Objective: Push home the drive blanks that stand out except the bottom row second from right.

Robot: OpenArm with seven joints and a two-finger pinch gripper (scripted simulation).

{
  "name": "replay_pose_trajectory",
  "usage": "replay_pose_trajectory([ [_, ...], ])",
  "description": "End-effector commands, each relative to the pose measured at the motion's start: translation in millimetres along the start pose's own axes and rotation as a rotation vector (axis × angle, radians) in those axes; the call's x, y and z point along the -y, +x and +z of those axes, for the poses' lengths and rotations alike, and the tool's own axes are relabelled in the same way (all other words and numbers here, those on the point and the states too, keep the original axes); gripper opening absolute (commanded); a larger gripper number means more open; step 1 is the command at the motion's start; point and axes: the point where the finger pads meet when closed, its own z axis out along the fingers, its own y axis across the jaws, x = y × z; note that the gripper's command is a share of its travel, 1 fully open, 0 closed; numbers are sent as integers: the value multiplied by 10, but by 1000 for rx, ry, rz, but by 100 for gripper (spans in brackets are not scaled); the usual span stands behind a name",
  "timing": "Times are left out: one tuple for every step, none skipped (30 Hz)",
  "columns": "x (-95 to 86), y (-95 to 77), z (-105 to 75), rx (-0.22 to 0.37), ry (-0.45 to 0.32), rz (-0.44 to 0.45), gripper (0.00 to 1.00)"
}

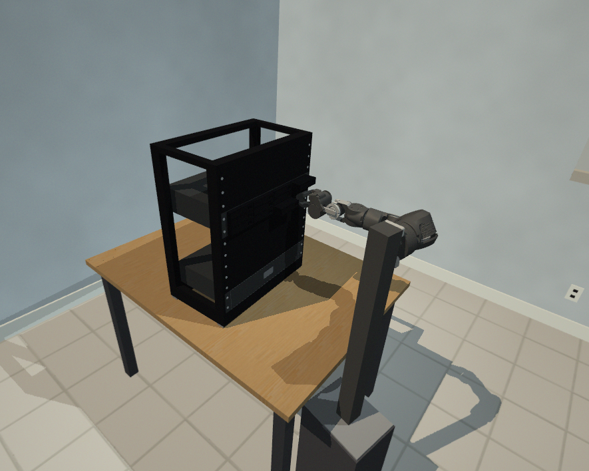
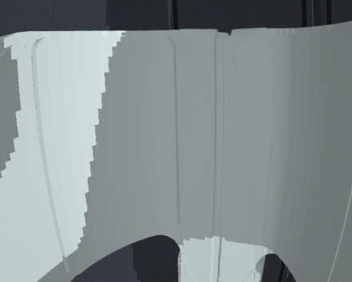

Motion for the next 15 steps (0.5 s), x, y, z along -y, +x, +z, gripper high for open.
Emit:
replay_pose_trajectory([
  [-39,177,27,-58,-9,3,0],
  [-39,177,27,-58,-9,3,0],
  [-39,177,27,-58,-9,3,0],
  [-39,176,28,-58,-9,3,0],
  [-36,173,30,-57,-8,3,0],
  [-32,170,34,-56,-7,3,0],
  [-32,170,38,-56,-7,3,0],
  [-32,170,38,-56,-7,3,0],
  [-32,170,38,-56,-7,3,0],
  [-29,168,44,-55,-6,3,0],
  [-30,170,49,-55,-6,3,0],
  [-30,171,52,-55,-6,3,0],
  [-30,171,54,-55,-6,3,0],
  [-30,172,54,-55,-6,3,0],
  [-31,173,54,-55,-6,3,0],
])
